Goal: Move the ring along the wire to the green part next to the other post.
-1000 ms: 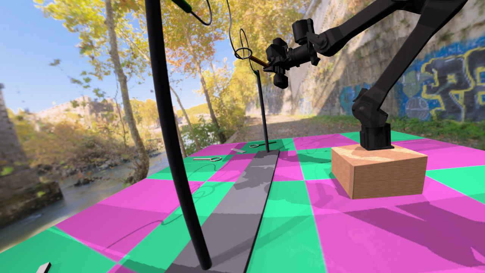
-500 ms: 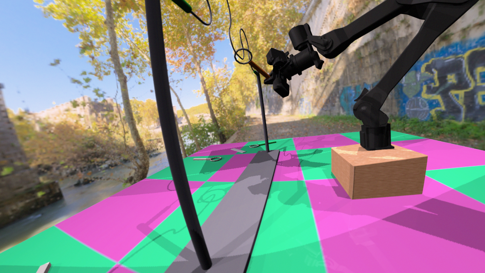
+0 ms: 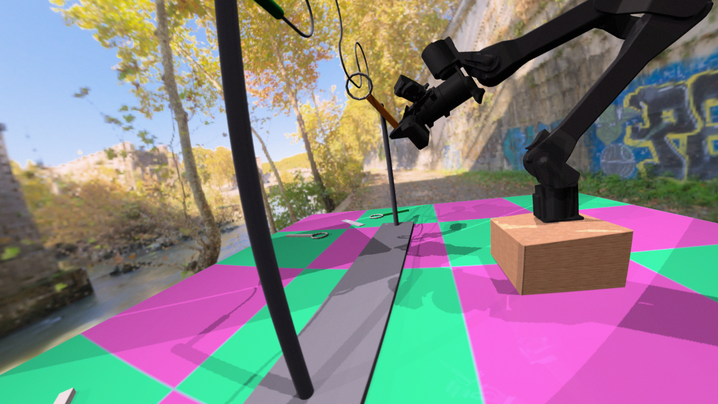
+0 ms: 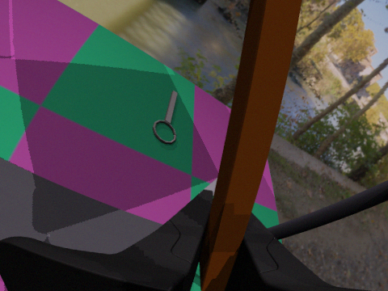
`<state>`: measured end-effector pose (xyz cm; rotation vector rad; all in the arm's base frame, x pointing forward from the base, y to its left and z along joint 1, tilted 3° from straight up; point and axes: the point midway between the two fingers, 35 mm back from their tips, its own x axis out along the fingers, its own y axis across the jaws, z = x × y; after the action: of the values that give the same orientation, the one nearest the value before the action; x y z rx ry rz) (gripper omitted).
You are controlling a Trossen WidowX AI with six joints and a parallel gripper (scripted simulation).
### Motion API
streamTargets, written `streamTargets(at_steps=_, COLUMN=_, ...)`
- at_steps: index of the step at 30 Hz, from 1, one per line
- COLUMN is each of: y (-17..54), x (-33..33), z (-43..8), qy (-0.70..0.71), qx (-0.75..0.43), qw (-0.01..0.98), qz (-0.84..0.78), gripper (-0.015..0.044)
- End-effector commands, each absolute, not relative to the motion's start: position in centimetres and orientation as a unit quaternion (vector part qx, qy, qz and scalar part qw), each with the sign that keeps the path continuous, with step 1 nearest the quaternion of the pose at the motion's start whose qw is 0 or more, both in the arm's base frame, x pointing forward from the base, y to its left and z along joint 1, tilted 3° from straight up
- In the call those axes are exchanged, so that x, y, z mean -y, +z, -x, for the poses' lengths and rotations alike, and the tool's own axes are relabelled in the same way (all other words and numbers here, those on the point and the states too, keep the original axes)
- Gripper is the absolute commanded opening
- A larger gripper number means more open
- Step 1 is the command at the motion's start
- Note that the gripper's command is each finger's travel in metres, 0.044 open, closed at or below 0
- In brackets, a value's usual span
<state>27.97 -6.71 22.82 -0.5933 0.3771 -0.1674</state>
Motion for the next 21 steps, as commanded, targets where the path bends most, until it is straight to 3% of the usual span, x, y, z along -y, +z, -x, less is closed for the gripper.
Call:
streamTargets(at_steps=1, y=22.0, x=5.5, z=-27.7, qy=-0.071, qx=-0.193, qw=0.947, qz=0.245, gripper=-0.015)
streamTargets(at_steps=21, y=20.4, x=-0.3, z=-27.1, qy=-0.021, qx=-0.219, qw=0.972, qz=0.08, gripper=-0.015)
